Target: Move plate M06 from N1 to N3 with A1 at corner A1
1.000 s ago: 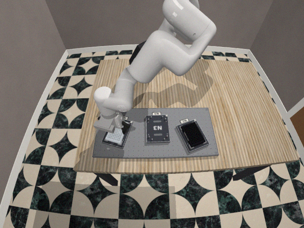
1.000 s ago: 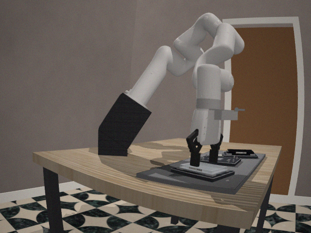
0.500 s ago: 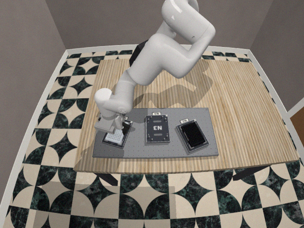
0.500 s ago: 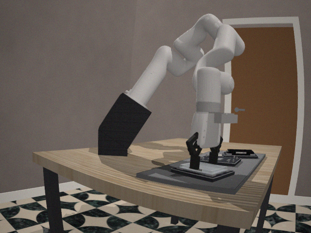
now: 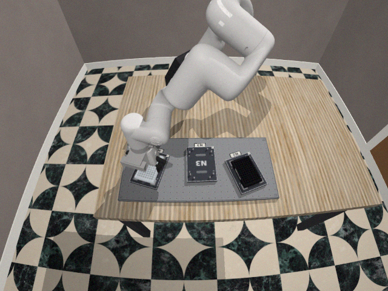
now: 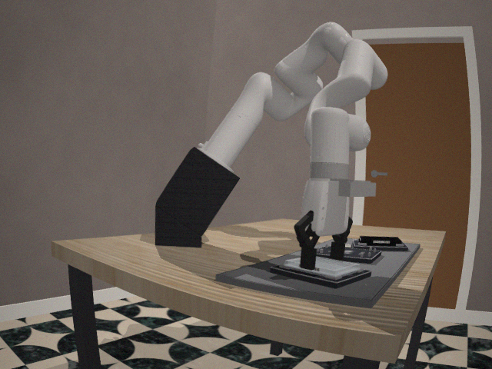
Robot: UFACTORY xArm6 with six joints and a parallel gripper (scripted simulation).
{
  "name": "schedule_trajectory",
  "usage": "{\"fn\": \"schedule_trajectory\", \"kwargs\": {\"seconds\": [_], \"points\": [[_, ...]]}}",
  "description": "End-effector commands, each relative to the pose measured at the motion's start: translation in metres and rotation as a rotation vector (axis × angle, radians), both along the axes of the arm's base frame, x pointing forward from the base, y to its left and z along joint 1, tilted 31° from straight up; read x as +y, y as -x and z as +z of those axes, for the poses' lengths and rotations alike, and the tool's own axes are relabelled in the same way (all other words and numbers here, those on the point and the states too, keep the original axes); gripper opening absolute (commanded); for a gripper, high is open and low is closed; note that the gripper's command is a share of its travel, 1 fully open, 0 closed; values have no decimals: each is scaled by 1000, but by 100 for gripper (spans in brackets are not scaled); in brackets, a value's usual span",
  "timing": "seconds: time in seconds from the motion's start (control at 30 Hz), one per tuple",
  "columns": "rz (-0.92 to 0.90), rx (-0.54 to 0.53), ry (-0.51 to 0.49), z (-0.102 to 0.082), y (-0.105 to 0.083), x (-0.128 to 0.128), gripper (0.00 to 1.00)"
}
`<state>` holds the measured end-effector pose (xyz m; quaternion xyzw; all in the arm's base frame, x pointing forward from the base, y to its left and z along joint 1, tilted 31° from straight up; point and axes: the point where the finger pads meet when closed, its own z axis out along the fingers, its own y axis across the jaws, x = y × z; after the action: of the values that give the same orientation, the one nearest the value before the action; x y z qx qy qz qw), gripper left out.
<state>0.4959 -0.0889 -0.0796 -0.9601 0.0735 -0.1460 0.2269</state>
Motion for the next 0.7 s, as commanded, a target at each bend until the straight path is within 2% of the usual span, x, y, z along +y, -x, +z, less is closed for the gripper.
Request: {"fn": "schedule_trajectory", "kwargs": {"seconds": [0.0,0.07,0.1,0.67], "points": [[-2,-3,2,1,-1,-1,100],[-2,-3,2,1,-1,-1,100],[-2,-3,2,2,-1,-2,0],[-2,-3,2,2,-1,-2,0]]}}
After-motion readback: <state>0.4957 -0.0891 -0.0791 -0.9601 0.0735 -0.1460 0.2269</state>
